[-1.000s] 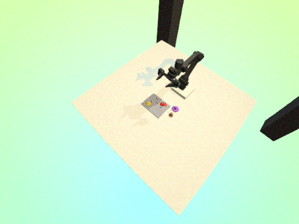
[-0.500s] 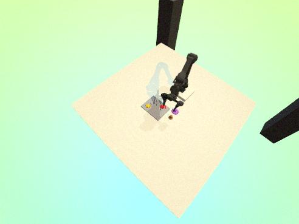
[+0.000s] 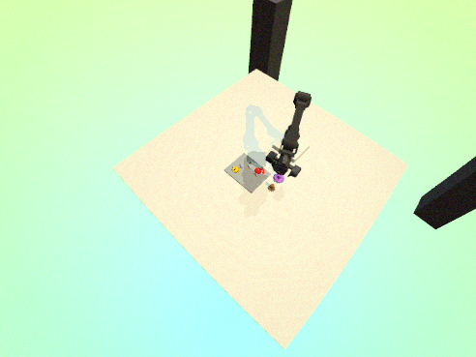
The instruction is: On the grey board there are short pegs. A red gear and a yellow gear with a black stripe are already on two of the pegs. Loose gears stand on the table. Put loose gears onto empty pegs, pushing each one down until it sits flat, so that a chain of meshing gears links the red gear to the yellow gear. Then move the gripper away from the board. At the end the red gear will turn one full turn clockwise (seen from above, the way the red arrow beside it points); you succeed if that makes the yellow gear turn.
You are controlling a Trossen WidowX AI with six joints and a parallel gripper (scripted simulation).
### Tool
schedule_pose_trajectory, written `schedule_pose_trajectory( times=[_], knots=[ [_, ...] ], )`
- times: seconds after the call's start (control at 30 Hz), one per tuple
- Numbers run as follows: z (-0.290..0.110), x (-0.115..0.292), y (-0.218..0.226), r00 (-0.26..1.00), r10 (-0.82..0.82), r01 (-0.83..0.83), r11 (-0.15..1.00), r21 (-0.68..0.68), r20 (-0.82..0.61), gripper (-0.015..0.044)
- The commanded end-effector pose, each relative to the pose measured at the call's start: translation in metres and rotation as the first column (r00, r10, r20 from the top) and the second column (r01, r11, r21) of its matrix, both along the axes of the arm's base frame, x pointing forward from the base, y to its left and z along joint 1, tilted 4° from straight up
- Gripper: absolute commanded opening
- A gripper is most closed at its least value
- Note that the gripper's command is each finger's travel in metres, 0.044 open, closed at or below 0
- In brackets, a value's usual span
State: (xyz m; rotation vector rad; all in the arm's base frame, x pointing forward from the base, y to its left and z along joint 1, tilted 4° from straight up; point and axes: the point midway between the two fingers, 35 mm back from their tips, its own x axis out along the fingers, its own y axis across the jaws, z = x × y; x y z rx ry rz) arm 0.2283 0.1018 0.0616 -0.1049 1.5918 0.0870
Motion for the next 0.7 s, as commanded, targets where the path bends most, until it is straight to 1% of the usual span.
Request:
schedule_pose_trajectory(
  times=[0.0,0.1,0.67],
  knots=[
    [-0.001,-0.001,0.0,1.0,-0.004,0.004,1.0,-0.007,-0.014,0.044],
    [-0.013,-0.001,0.0,1.0,-0.004,0.004,1.0,-0.007,-0.014,0.044],
    [-0.036,-0.002,-0.001,1.0,-0.004,0.004,1.0,-0.007,-0.014,0.044]
  ],
)
